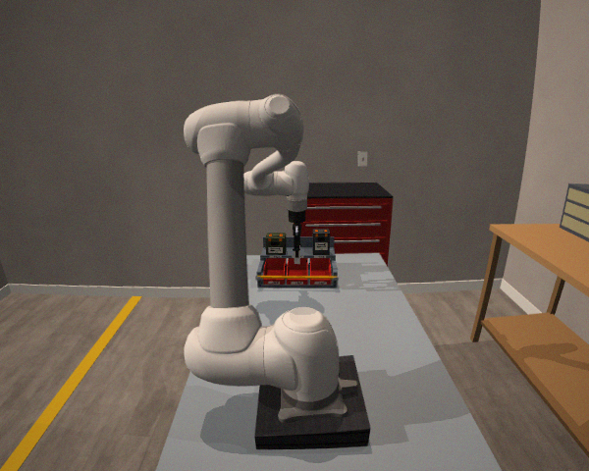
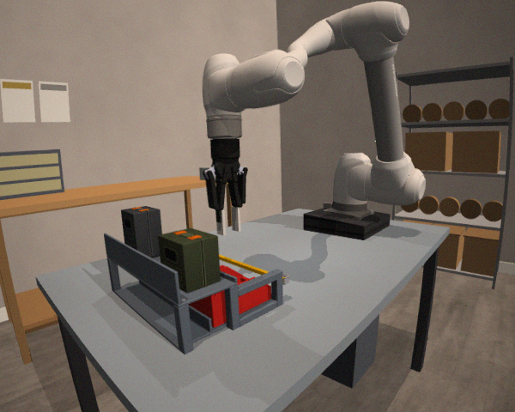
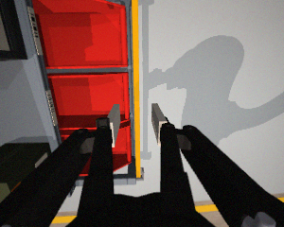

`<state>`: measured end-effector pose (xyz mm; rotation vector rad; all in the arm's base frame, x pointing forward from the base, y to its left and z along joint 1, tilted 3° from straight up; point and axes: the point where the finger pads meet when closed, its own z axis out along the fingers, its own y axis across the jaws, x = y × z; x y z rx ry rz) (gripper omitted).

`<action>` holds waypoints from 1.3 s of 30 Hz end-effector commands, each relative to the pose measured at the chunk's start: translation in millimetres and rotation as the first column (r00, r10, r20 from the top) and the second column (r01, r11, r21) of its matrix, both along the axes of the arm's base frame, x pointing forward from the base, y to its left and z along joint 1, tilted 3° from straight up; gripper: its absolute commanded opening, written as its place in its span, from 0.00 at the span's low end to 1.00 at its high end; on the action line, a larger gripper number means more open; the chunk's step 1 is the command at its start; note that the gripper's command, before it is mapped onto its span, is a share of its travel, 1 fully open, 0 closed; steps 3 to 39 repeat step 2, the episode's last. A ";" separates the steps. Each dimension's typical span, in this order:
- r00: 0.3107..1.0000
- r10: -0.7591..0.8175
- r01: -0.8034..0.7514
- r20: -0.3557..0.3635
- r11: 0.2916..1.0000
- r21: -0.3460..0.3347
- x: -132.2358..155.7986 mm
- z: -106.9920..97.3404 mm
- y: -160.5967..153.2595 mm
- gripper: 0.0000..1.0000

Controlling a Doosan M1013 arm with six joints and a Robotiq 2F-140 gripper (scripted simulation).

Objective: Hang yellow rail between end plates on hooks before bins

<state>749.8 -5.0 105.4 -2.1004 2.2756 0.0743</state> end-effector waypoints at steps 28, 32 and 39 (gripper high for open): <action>1.000 0.000 0.000 0.000 1.000 0.000 0.0 0.2 0.0 0.37; 1.000 0.000 0.000 0.000 1.000 0.000 0.0 0.2 0.0 0.37; 1.000 0.000 0.000 0.000 1.000 0.000 0.0 0.2 0.0 0.37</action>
